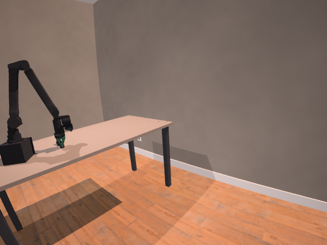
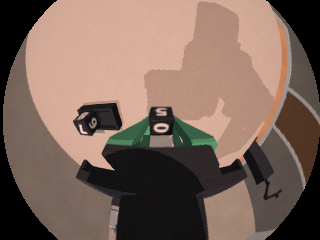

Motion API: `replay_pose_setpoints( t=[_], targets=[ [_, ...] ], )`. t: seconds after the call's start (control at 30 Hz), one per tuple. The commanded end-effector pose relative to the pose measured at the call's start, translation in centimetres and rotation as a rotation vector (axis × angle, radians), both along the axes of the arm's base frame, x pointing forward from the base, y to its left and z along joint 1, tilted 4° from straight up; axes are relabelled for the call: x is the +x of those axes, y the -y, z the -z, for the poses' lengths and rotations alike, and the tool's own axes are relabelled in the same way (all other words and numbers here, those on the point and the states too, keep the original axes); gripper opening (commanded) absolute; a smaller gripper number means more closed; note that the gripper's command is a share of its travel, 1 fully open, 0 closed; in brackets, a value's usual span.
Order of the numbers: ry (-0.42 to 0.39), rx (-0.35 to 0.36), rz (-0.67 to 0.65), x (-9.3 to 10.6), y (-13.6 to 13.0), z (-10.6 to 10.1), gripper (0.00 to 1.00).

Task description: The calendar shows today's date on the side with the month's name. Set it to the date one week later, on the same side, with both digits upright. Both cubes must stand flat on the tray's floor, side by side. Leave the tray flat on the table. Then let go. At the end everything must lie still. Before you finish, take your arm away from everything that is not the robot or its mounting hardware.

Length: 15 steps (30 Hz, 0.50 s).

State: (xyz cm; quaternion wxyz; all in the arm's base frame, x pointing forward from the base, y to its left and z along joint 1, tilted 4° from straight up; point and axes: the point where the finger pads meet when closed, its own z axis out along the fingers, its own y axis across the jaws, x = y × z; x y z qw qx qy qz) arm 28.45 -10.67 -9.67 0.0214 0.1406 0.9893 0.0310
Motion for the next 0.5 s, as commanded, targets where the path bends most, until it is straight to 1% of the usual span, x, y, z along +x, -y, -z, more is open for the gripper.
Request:
replay_pose_setpoints(
  t=[0.0, 0.47],
  targets=[
    [0.021, -0.011, 0.004, 0.63, 0.16, -0.36, 0.25],
    [0.026, -0.013, 0.002, 0.32, 0.52, -0.40, 0.25]
  ],
)
